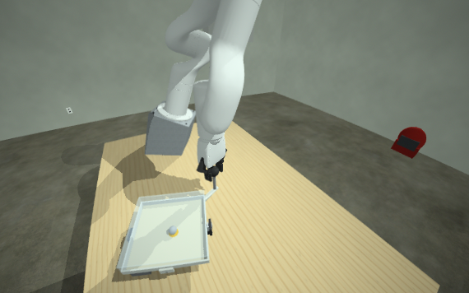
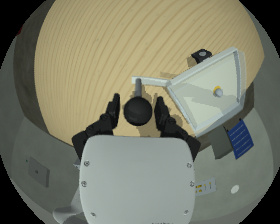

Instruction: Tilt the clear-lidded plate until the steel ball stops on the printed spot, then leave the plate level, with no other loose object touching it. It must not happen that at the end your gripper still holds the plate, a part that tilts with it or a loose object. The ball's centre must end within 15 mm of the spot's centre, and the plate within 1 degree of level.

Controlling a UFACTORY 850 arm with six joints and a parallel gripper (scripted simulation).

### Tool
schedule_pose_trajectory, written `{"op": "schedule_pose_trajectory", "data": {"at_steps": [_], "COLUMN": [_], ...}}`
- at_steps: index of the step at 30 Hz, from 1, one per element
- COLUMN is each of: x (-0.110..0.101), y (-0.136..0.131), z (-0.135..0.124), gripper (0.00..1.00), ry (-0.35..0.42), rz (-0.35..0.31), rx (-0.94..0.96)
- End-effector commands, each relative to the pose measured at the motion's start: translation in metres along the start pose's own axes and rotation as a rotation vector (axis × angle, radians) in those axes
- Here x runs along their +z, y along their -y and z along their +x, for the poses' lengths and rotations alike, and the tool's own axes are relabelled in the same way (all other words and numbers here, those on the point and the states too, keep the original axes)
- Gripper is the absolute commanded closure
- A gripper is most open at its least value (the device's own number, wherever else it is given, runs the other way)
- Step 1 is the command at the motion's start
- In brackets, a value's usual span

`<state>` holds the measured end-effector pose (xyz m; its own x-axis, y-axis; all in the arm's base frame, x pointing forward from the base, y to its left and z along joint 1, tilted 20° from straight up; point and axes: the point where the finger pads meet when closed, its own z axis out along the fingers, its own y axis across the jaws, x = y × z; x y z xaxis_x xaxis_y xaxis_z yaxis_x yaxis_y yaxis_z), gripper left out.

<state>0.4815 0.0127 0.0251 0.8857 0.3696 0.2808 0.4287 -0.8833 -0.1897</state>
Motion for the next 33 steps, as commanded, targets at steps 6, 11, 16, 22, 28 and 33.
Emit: {"op": "schedule_pose_trajectory", "data": {"at_steps": [6, 11, 16, 22, 28, 33], "x": [-0.0004, -0.0004, -0.0004, -0.0006, -0.0027, -0.0071], "y": [-0.0004, -0.0004, -0.0004, -0.0004, -0.0004, -0.0004], "z": [0.0007, 0.0007, 0.0007, 0.0007, 0.0007, 0.0007], "gripper": [0.39, 0.39, 0.39, 0.39, 0.39, 0.39], "ry": [-0.001, -0.001, -0.001, -0.001, -0.001, -0.001], "rz": [-0.001, -0.001, -0.001, -0.001, -0.001, -0.001], "rx": [0.000, 0.000, 0.000, 0.000, 0.000, 0.000]}}
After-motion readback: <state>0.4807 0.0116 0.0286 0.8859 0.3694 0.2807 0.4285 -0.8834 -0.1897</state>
